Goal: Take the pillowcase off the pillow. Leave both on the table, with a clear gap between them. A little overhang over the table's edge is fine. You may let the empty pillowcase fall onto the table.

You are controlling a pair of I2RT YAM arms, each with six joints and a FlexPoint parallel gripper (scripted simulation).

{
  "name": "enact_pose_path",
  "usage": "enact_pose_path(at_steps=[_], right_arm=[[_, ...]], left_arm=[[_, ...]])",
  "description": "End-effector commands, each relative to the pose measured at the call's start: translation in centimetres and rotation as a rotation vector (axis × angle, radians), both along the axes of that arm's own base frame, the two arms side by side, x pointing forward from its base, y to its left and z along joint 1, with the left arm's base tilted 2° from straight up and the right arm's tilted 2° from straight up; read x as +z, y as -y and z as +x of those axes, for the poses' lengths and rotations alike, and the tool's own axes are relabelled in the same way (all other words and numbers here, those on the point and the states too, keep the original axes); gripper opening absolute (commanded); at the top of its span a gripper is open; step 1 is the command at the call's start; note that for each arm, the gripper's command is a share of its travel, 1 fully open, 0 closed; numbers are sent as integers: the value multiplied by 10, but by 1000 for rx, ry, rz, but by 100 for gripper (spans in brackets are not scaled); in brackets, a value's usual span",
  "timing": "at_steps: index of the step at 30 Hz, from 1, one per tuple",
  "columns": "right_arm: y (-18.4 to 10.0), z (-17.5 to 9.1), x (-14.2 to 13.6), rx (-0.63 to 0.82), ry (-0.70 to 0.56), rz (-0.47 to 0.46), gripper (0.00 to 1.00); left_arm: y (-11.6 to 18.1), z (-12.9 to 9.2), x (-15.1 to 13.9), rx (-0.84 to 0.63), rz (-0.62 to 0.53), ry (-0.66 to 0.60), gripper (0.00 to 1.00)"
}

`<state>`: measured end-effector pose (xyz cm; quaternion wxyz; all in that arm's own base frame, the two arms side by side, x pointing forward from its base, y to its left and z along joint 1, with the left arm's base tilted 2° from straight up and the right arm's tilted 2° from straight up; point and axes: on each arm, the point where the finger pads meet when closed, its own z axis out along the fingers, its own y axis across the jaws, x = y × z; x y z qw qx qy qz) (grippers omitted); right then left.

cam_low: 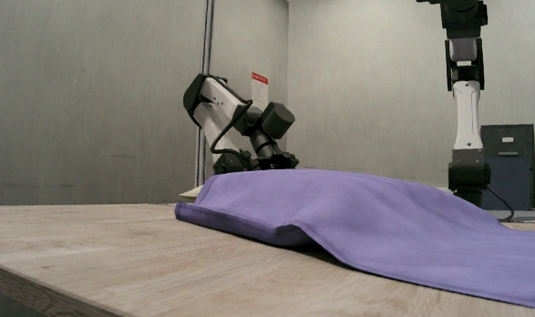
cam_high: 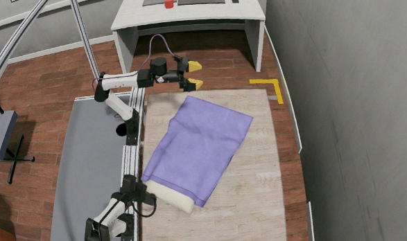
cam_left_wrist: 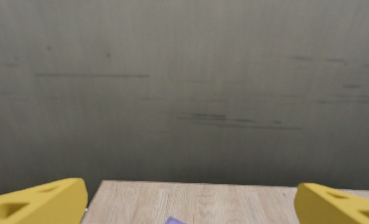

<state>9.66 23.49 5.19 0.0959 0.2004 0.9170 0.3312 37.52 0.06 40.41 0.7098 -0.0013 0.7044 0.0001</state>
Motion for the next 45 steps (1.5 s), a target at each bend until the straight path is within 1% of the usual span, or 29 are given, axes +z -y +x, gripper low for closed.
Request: enact_pose_path(at_steps=[1,45], right_arm=[[1,-2,0,10,4,-2,7],[1,-2,0,10,3,-2,3]], left_arm=[[5,-5,19,-18,11,51,100],[5,-5,19,-18,11,51,100]])
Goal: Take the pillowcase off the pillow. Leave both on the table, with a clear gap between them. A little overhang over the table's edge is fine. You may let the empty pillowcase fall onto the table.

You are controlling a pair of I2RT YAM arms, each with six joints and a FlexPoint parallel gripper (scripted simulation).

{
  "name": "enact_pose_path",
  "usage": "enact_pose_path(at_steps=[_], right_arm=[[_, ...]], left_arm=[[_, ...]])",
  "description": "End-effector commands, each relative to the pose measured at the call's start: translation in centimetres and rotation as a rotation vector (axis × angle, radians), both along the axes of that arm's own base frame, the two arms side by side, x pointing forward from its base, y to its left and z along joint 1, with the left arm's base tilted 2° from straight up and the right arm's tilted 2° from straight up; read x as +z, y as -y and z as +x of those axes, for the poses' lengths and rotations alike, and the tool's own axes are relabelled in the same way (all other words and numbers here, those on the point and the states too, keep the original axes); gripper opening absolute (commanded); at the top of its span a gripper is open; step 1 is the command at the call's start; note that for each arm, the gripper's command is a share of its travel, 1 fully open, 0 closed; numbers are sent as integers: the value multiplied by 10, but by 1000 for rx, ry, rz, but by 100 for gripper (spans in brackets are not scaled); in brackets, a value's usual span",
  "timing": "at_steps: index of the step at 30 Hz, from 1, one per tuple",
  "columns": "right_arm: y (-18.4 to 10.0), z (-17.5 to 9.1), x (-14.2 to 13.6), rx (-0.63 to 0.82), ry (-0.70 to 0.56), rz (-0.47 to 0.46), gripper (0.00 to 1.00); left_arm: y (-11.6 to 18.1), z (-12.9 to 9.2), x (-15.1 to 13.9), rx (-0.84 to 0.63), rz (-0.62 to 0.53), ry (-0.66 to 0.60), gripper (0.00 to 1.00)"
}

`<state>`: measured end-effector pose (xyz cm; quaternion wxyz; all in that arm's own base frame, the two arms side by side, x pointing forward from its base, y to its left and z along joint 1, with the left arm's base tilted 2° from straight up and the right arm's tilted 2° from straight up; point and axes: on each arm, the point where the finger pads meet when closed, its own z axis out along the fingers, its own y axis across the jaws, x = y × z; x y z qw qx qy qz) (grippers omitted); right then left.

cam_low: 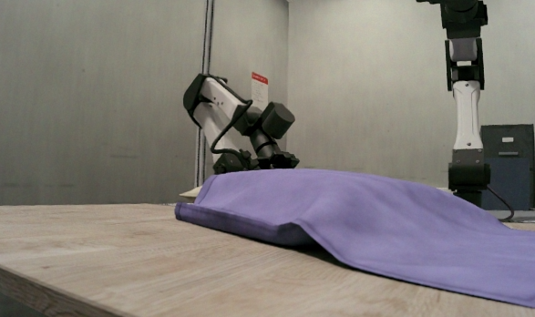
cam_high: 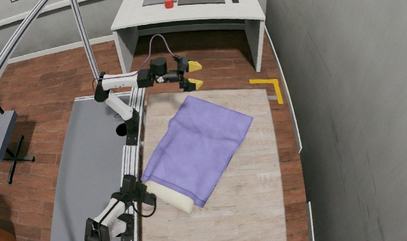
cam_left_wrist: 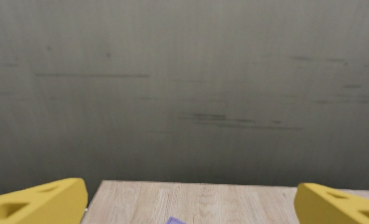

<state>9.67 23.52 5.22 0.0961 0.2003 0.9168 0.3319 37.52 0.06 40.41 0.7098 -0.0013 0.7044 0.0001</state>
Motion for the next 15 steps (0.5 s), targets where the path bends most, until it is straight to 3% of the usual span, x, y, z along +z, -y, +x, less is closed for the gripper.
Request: enact_pose_path(at_steps=[1,15], right_arm=[[1,-2,0,10,2,-4,3],[1,-2,0,10,2,-4,0]], left_arm=[[5,-5,19,-18,11,51,100],[5,-5,19,-18,11,51,100]])
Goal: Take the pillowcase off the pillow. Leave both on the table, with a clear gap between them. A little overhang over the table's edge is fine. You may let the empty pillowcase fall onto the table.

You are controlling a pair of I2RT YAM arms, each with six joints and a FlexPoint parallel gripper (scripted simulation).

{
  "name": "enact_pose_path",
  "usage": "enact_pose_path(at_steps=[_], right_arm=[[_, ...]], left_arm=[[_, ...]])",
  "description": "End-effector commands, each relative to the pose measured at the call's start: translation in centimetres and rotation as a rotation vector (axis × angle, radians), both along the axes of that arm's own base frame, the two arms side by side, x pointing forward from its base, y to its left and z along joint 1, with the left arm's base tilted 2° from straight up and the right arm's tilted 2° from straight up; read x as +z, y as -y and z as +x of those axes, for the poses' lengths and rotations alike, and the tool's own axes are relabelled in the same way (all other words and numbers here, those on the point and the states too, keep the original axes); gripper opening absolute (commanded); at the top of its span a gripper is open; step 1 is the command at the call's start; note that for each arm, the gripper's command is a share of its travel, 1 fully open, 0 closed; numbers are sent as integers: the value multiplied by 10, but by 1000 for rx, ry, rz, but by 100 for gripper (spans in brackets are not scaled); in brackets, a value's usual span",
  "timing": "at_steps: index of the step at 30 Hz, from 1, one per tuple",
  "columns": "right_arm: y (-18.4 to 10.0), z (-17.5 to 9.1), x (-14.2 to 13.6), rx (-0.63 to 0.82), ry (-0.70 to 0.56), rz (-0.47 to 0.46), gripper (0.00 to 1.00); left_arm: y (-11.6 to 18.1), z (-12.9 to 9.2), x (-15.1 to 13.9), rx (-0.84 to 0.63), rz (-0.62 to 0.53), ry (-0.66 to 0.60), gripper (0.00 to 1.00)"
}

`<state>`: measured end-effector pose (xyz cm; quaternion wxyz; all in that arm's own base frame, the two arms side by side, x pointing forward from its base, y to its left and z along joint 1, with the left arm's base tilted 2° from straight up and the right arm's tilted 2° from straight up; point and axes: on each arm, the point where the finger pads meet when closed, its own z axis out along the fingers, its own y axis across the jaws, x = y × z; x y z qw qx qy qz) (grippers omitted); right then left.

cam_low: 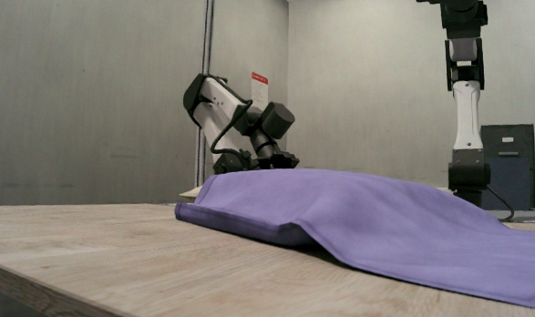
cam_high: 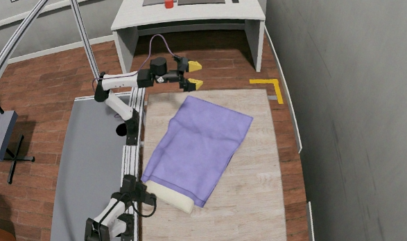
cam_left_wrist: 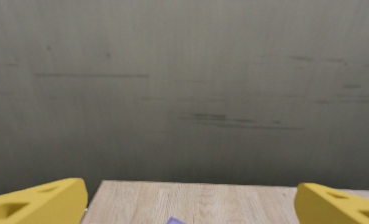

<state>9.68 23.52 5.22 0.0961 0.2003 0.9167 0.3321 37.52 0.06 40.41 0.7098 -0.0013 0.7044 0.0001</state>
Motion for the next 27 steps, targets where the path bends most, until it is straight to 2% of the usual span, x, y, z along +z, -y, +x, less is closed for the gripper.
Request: enact_pose_path(at_steps=[1,13,27], right_arm=[[-9,1,17,12,16,38,0],[-5,-2,20,8,6,21,0],[-7,-2,37,9,12,31,0]], left_arm=[[5,-5,19,-18,11,51,100],[5,-5,19,-18,11,51,100],[5,-5,19,-18,11,51,100]])
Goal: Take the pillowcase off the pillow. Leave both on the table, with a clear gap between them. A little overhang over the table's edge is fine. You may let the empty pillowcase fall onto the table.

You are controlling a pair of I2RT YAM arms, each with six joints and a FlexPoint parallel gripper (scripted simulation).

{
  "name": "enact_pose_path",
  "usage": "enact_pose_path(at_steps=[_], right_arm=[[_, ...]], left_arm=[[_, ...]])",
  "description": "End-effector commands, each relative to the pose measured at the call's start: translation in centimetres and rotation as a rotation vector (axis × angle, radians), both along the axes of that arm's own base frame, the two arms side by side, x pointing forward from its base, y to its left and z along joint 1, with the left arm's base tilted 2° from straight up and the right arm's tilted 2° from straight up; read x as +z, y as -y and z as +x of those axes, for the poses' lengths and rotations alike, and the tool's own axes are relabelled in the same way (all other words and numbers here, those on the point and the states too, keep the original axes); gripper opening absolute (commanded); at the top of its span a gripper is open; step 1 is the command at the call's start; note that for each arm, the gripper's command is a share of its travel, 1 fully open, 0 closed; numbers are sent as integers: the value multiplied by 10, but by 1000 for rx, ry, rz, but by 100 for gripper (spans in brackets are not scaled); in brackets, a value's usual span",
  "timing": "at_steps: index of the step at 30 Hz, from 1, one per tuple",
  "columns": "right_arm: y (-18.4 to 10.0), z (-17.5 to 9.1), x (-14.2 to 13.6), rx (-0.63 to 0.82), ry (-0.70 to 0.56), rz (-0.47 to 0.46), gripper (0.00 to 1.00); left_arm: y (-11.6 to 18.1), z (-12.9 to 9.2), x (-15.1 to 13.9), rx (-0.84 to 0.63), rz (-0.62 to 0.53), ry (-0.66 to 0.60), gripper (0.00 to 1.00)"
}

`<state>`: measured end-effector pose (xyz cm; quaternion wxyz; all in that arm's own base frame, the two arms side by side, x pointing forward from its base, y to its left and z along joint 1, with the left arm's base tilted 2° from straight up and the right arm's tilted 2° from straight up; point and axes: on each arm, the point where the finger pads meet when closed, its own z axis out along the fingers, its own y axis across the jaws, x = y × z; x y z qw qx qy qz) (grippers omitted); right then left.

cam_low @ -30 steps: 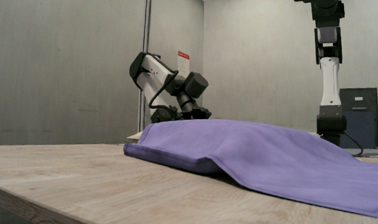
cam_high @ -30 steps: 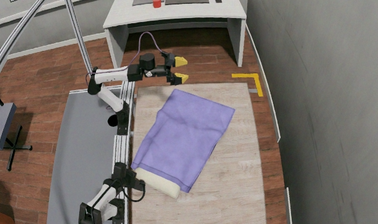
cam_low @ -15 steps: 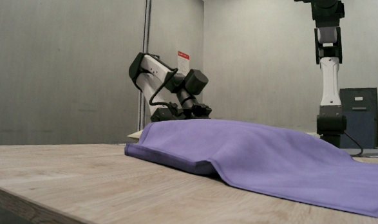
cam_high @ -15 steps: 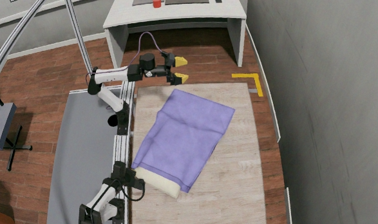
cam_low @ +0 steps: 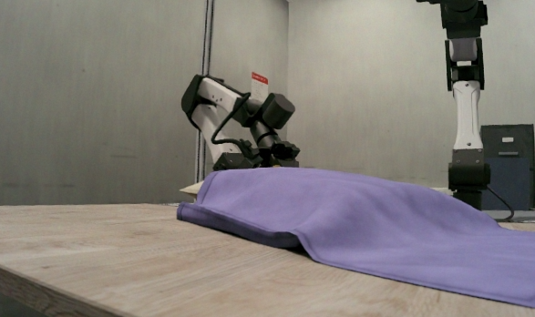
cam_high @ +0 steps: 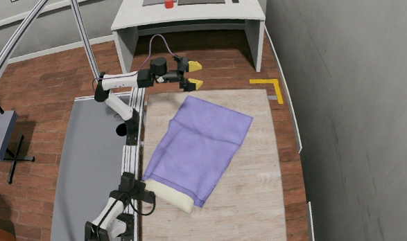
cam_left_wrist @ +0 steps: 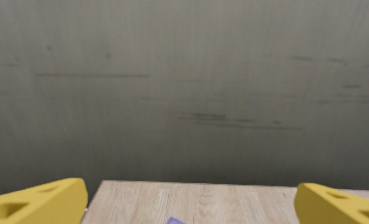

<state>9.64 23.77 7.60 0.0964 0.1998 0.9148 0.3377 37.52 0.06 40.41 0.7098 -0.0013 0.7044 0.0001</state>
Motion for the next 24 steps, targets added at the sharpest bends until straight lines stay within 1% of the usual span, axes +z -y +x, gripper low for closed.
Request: enact_pose_path(at_steps=[1,3,4,24], right_arm=[[-4,-2,14,8,8,20,0],[-3,-1,12,6,5,13,0],[-5,-2,17,10,9,24,0],[-4,-2,34,8,12,24,0]], left_arm=[[5,-5,19,-18,11,51,100],[5,-5,19,-18,11,51,100],[5,-5,19,-18,11,51,100],[5,-5,19,-18,11,51,100]])
